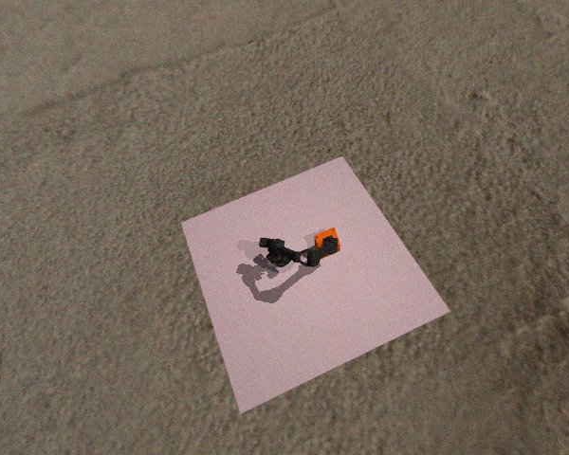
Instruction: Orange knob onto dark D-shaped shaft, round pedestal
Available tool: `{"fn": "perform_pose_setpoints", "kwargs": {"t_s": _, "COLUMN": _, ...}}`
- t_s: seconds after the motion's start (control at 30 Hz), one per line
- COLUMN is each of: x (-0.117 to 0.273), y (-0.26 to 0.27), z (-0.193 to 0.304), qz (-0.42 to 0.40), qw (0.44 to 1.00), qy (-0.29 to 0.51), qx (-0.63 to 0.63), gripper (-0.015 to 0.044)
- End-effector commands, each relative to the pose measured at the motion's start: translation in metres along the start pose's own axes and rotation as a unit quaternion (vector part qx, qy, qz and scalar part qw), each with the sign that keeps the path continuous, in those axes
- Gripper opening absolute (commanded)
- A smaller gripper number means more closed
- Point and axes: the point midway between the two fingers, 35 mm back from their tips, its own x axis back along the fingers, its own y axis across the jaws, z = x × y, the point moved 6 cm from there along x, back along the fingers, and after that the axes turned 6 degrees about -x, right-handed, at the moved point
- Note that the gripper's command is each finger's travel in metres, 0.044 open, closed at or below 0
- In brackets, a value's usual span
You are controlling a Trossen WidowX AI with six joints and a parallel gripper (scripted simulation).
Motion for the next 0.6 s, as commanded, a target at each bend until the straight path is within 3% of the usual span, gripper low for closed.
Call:
{"fn": "perform_pose_setpoints", "kwargs": {"t_s": 0.0, "x": 0.0030, "y": 0.0003, "z": -0.0012, "qz": 0.001, "qw": 1.000, "qy": -0.002, "qx": 0.015, "gripper": 0.0000}}
{"fn": "perform_pose_setpoints", "kwargs": {"t_s": 0.17, "x": 0.0018, "y": -0.0009, "z": -0.0034, "qz": 0.001, "qw": 0.995, "qy": -0.002, "qx": 0.101, "gripper": 0.0000}}
{"fn": "perform_pose_setpoints", "kwargs": {"t_s": 0.57, "x": -0.0021, "y": -0.0036, "z": -0.0049, "qz": 0.001, "qw": 0.994, "qy": -0.002, "qx": 0.106, "gripper": 0.0000}}
